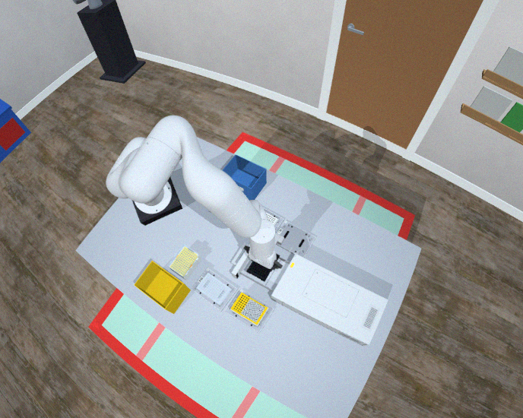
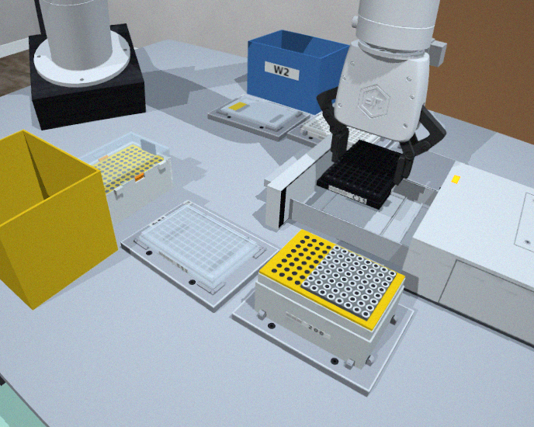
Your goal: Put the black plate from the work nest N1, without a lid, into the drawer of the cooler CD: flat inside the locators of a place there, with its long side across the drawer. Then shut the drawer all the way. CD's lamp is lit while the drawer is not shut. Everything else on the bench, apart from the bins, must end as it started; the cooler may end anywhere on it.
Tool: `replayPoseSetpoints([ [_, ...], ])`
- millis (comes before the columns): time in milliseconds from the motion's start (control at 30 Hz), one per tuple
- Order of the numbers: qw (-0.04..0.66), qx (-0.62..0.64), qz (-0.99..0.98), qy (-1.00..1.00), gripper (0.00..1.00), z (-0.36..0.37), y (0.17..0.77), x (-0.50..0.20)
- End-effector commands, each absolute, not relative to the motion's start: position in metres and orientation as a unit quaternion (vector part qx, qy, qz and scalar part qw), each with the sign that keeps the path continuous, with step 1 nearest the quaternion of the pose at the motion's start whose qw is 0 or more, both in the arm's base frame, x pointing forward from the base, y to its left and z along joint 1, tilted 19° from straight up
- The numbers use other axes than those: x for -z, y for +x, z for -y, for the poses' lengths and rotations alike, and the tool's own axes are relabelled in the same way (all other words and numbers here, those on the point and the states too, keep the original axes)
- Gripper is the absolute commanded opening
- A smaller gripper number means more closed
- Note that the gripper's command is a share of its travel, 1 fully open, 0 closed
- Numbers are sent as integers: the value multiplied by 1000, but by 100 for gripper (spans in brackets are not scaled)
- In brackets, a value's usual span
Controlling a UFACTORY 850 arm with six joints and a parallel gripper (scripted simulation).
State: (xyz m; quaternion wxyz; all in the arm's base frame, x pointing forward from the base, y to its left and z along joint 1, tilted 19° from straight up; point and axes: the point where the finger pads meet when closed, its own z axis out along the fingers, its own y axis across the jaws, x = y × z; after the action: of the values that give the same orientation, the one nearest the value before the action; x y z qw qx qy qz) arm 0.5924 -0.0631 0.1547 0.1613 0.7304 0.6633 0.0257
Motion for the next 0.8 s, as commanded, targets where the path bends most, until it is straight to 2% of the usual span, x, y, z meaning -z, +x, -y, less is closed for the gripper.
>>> replayPoseSetpoints([
  [0,163,-26,-663,730,0,65,595,-148],
  [767,163,-26,-663,730,0,72,604,-115],
])
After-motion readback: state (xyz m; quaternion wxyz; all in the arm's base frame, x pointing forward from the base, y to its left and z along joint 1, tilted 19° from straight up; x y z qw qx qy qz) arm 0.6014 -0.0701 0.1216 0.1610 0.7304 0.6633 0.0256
